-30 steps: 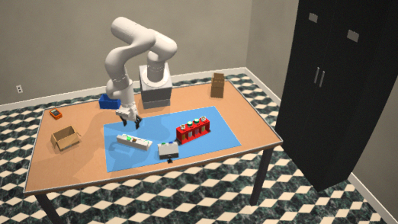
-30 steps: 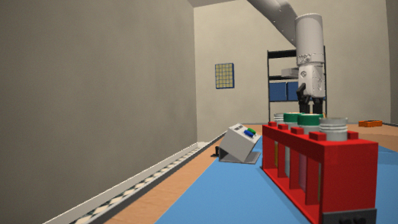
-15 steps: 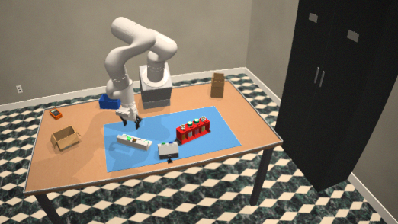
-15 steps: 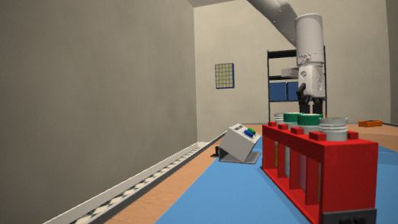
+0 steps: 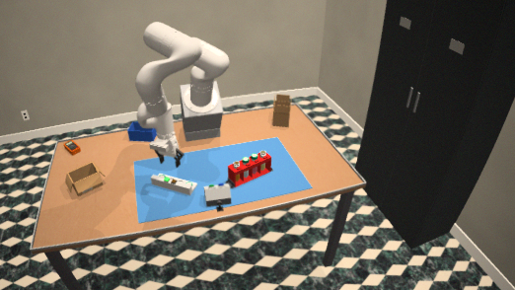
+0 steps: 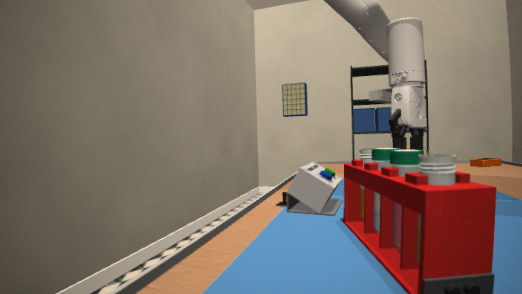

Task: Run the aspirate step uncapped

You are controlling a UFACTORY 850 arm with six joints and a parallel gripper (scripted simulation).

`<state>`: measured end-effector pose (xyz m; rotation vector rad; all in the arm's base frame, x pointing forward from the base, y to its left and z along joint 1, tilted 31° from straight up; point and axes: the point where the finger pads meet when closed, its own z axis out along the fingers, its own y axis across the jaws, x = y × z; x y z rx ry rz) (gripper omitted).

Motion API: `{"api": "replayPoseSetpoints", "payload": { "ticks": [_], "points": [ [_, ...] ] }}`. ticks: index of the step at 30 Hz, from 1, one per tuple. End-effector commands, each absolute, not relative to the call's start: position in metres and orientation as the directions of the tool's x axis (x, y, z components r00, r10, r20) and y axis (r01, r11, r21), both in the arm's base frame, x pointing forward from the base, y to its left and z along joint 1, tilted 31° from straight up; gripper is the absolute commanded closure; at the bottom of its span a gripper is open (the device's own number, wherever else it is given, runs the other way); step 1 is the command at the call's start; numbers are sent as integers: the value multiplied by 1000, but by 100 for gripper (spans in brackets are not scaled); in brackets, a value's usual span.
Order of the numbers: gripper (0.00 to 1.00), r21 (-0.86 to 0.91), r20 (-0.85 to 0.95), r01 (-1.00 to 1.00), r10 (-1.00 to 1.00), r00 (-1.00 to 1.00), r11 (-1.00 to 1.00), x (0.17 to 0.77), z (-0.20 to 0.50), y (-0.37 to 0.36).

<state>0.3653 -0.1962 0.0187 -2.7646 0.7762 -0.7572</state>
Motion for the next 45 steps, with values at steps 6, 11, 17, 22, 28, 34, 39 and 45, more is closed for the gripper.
{"api": "replayPoseSetpoints", "payload": {
  "ticks": [6,11,17,22,28,34,39,45],
  "points": [
    [0,-291,427,-440,-527,735,-850,365,19,-196],
    [0,-291,427,-440,-527,735,-850,365,19,-196],
    [0,-291,427,-440,-527,735,-850,365,19,-196],
    [54,-291,427,-440,-527,735,-850,373,45,-177],
    [54,-292,427,-440,-527,735,-850,381,71,-158],
    [54,-292,427,-440,-527,735,-850,387,90,-143],
    [54,-292,427,-439,-527,735,-850,393,110,-128],
    [54,-292,427,-439,-527,735,-850,397,124,-118]
  ]
}}
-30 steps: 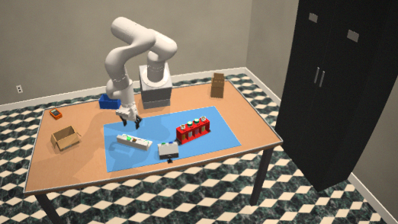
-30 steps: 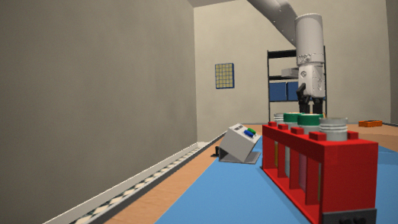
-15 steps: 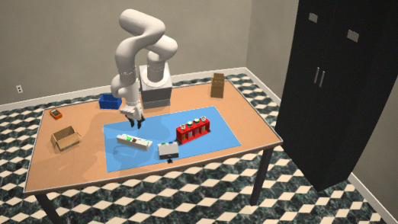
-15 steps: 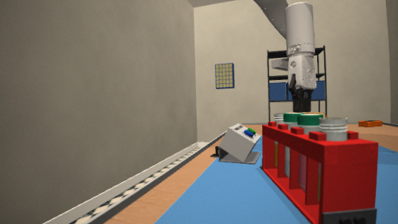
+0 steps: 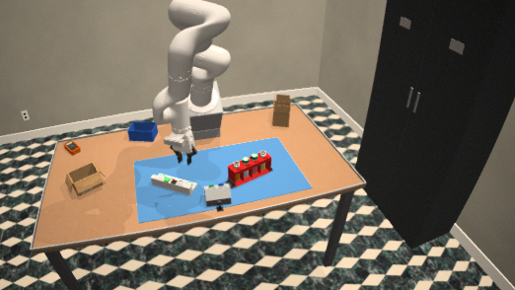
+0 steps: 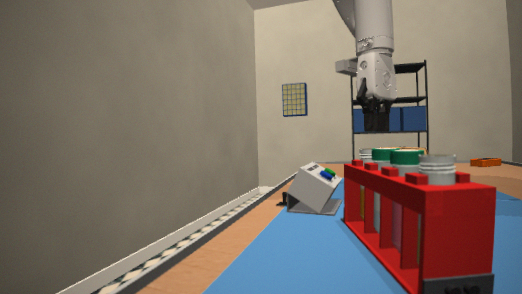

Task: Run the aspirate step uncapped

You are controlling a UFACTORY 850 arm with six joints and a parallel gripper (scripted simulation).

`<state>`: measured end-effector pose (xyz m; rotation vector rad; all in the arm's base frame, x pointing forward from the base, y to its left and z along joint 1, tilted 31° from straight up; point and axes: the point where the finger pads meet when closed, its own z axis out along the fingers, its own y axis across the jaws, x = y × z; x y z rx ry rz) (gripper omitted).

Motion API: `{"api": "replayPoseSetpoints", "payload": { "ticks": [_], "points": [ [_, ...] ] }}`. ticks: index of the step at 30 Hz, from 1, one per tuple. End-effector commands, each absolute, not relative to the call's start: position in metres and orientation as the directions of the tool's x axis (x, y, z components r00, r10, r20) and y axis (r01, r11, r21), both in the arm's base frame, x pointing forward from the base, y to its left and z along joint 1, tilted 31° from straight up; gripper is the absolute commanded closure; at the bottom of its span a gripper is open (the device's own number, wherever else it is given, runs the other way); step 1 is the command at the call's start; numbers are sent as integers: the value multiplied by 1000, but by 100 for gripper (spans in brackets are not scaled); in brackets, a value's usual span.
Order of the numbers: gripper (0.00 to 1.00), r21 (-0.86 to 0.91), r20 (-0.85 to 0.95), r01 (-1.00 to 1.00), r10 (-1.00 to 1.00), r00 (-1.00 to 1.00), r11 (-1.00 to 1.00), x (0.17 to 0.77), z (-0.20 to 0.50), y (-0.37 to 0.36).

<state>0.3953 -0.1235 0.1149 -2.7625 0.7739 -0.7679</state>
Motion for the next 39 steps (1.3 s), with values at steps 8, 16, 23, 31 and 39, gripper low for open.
{"api": "replayPoseSetpoints", "payload": {
  "ticks": [8,16,23,31,39],
  "points": [
    [54,-292,427,-439,-527,735,-850,397,124,-118],
    [54,-292,427,-439,-527,735,-850,418,90,-117],
    [54,-292,427,-439,-527,735,-850,430,68,-116],
    [54,-292,427,-440,-527,735,-850,451,34,-115],
    [54,-292,427,-440,-527,735,-850,464,13,-115]
  ]
}}
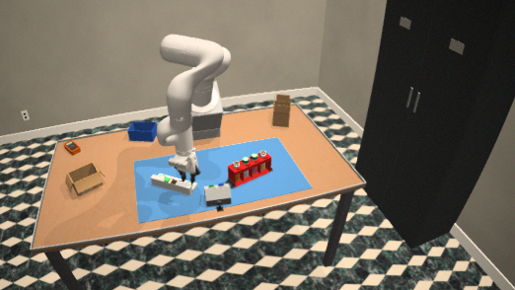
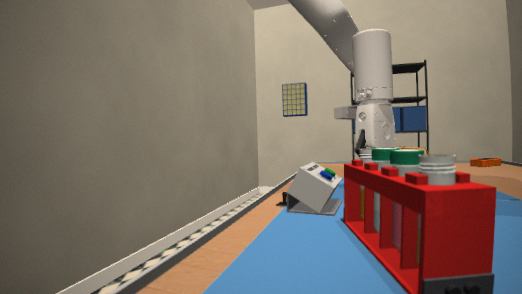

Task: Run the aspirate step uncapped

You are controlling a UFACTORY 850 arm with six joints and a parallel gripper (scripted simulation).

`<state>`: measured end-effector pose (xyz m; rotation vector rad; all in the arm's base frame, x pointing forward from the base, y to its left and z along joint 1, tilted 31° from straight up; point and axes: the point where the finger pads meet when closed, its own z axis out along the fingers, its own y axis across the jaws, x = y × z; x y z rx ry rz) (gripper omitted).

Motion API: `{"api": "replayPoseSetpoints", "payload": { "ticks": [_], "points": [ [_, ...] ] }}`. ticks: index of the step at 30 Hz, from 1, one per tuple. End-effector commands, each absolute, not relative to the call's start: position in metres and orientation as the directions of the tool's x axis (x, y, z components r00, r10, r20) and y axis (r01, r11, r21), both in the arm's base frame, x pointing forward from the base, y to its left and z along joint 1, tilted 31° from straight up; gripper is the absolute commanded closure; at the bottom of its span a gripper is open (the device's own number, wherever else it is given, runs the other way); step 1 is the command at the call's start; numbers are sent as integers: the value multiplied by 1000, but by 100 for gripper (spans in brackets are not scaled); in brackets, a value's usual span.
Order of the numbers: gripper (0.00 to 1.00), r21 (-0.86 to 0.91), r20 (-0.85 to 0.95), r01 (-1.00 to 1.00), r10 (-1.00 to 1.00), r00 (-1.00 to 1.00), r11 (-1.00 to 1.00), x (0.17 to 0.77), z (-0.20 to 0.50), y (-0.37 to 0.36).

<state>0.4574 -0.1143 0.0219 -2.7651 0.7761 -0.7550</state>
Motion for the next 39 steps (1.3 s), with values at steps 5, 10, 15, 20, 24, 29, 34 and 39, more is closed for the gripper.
{"api": "replayPoseSetpoints", "payload": {
  "ticks": [5,10,15,20,24,29,34,39],
  "points": [
    [54,-292,427,-440,-527,735,-850,464,13,-115],
    [54,-292,427,-440,-527,735,-850,465,13,-115],
    [54,-292,427,-440,-527,735,-850,465,11,-115],
    [54,-292,427,-440,-527,735,-850,466,9,-114],
    [54,-292,427,-440,-527,735,-850,467,7,-114],
    [54,-292,427,-440,-527,735,-850,468,5,-114],
    [54,-292,427,-440,-527,735,-850,469,4,-114],
    [100,-292,427,-440,-527,735,-850,469,4,-114]
  ]
}}
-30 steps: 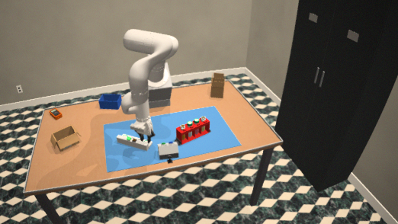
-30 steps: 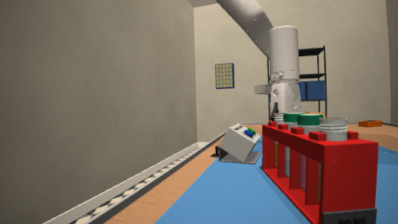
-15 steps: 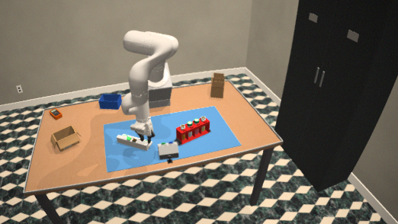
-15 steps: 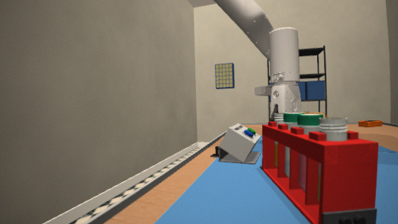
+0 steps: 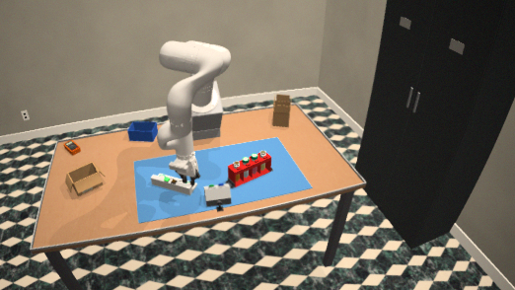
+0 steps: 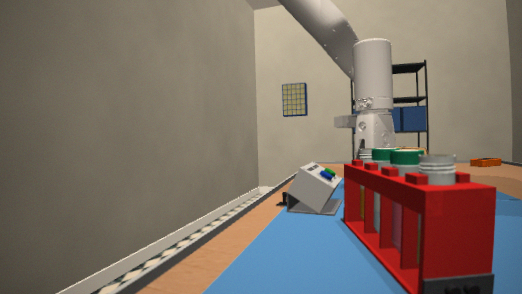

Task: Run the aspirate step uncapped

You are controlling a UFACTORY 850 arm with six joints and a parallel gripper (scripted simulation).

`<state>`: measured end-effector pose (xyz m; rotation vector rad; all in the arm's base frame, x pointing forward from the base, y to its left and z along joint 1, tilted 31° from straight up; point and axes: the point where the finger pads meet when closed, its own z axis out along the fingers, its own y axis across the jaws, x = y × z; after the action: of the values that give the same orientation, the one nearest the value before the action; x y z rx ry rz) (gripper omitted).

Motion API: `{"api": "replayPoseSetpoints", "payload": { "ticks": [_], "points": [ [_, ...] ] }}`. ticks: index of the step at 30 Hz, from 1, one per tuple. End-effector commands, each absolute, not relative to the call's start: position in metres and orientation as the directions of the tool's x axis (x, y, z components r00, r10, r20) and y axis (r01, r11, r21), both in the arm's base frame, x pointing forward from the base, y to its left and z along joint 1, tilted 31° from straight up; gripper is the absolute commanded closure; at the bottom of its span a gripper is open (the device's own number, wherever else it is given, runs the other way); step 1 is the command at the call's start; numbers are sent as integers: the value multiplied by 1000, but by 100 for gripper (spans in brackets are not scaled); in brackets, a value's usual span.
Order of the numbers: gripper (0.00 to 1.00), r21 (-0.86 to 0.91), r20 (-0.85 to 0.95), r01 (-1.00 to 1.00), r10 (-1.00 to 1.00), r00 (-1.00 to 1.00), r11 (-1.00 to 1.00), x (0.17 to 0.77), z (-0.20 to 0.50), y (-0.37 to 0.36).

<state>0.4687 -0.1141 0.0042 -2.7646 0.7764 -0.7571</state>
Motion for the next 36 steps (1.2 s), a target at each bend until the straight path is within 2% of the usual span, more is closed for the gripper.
{"api": "replayPoseSetpoints", "payload": {
  "ticks": [1,13,36],
  "points": [
    [100,-292,427,-440,-527,735,-850,469,4,-114],
    [100,-292,427,-440,-527,735,-850,469,4,-114],
    [100,-292,427,-439,-527,735,-850,415,94,-117]
  ]
}}
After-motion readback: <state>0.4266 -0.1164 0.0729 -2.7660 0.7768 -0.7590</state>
